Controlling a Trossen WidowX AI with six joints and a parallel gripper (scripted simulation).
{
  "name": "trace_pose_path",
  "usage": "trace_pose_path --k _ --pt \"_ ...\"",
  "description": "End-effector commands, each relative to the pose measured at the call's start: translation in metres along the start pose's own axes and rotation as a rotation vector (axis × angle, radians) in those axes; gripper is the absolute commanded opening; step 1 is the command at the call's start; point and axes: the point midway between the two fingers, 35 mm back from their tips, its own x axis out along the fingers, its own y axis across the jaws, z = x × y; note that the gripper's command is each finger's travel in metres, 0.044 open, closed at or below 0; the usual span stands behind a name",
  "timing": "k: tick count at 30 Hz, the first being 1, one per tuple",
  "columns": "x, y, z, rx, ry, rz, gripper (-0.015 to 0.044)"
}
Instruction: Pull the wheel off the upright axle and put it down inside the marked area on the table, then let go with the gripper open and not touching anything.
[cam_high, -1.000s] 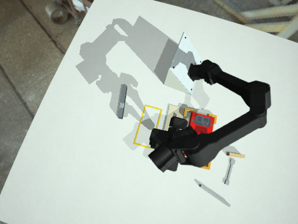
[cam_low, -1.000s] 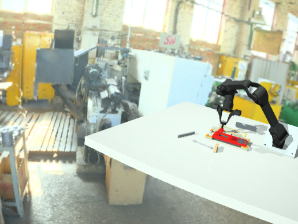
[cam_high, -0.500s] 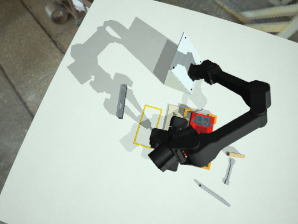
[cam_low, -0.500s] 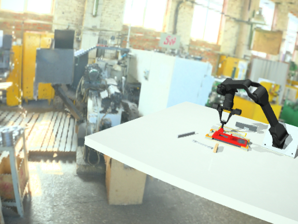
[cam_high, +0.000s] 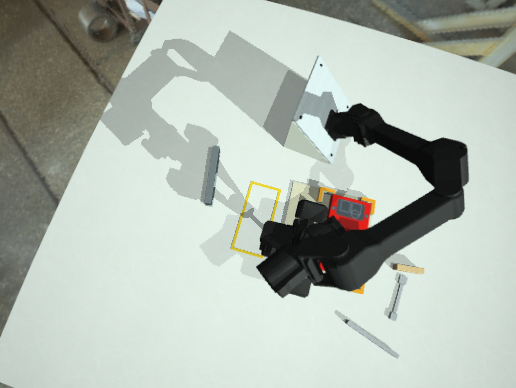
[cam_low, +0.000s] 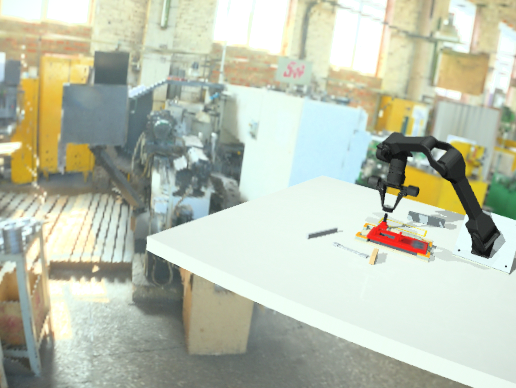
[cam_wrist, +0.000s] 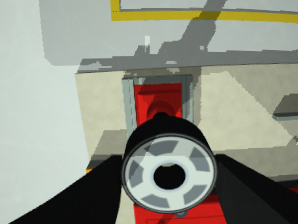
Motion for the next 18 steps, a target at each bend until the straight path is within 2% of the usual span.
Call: trace_pose_path --k 1,5,7,18 --pt "-0.017 0.001 0.001 -0.006 -0.009 0.006 0.0000" --pt "-0.029 0.000 -0.001 -0.006 -0.009 0.006 0.0000" --pt "-0.019 -0.002 0.004 0.001 -0.004 0.005 0.0000" --pt "-0.028 -0.041 0.080 -0.002 -0.017 0.005 0.0000"
